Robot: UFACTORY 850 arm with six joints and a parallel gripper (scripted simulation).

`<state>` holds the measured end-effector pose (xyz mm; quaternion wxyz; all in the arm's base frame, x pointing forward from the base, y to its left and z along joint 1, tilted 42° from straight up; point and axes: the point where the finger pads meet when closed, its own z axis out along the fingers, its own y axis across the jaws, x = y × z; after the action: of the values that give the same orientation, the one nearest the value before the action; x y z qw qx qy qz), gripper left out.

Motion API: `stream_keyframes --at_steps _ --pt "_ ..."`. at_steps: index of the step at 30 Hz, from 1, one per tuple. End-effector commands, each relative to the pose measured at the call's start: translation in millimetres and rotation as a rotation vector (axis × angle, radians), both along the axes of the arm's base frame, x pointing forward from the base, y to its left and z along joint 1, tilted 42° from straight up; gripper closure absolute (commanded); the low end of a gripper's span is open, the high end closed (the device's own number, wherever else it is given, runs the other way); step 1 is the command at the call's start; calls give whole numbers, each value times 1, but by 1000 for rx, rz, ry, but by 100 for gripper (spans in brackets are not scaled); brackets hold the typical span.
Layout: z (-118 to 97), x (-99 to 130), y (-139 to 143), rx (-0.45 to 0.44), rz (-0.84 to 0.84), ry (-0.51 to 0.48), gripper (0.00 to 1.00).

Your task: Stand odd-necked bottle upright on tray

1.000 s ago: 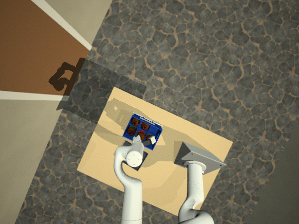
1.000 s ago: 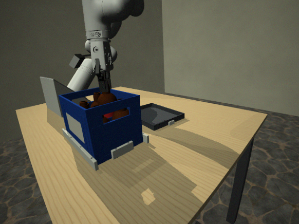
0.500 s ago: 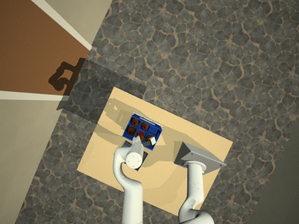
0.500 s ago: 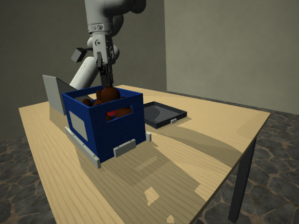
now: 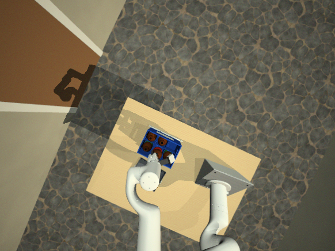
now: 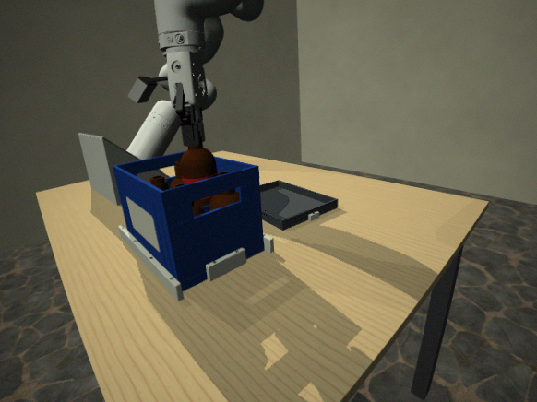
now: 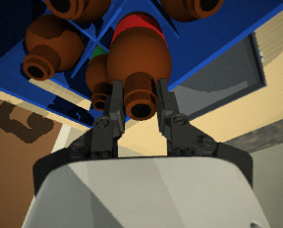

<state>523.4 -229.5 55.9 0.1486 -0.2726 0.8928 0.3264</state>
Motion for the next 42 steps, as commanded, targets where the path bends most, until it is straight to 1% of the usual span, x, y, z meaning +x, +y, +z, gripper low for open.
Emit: stream_keyframes --at_steps 1,42 --pt "2 0 -2 -1 -1 -2 100" --pt "7 0 -6 -1 -1 -2 100"
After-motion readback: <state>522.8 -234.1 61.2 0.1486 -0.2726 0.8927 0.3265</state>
